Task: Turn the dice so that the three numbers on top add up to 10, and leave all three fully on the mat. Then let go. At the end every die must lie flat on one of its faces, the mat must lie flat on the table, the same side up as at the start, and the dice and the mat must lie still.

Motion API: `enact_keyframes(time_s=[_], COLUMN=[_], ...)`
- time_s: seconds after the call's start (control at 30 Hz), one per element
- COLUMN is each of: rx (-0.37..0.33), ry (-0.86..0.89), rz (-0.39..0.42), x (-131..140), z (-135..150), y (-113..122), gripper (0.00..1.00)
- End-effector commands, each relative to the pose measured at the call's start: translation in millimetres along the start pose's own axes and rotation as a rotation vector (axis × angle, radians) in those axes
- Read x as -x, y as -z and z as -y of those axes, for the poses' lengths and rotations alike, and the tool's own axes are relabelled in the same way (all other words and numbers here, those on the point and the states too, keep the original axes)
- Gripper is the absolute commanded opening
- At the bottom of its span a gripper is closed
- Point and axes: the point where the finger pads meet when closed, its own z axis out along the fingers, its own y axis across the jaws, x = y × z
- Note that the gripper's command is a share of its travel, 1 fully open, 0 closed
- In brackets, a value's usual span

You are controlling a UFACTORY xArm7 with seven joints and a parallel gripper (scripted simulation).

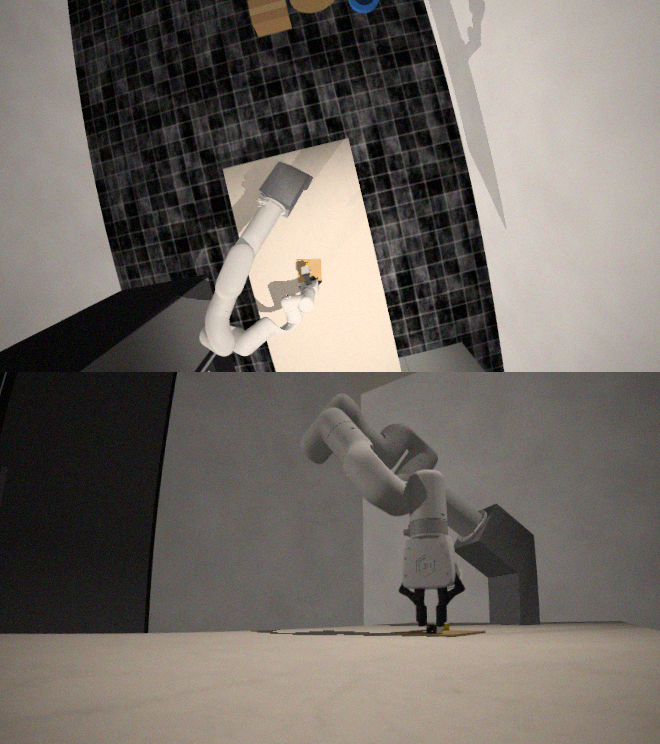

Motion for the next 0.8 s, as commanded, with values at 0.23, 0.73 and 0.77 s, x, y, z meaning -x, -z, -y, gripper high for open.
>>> enact_keyframes(time_s=[0.23,0.73,0.77], rx=[0.003,0.003,0.003], ry=[0.0,0.0,0.0], rz=[0.002,0.002,0.002], x=[1.0,0.9,0.9], z=[-1.1,-1.0,-1.0], y=[44.9,80.2,80.2], gripper=[0.31,0.31,1.0])
